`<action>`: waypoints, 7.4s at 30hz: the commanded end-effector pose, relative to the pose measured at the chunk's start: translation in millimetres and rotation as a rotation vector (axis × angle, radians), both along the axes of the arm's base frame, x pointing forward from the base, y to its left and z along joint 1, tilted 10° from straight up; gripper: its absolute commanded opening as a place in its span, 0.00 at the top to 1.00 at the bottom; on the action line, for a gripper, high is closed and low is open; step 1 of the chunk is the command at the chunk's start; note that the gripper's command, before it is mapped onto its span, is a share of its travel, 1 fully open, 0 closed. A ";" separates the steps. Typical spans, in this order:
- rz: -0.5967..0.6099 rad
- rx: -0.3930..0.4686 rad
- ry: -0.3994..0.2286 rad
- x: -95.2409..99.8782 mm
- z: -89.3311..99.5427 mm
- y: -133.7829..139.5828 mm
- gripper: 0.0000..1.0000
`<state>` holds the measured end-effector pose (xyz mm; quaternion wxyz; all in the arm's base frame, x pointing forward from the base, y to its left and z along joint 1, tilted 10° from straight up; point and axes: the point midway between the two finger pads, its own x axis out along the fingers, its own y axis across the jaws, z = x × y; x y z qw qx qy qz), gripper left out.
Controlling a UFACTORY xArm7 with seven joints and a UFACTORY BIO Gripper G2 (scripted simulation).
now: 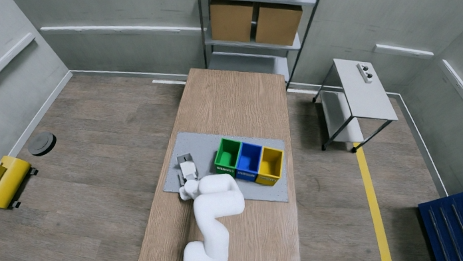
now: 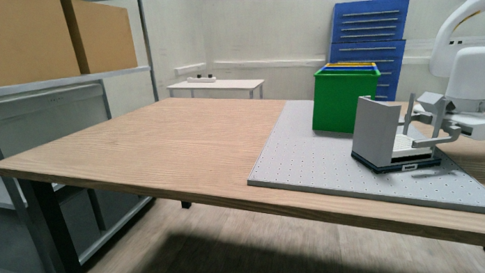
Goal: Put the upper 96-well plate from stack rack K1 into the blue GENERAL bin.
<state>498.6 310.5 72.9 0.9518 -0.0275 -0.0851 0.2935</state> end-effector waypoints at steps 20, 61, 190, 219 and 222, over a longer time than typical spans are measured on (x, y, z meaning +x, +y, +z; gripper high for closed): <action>0.000 0.001 -0.002 3.0 -13.1 0.4 0.63; 0.000 0.001 -0.002 2.9 -13.1 0.4 1.00; 0.000 0.001 -0.002 -15.9 90.1 0.6 1.00; 0.000 0.001 -0.002 -23.3 131.1 0.7 1.00; 0.000 0.001 -0.002 -24.2 136.0 0.7 1.00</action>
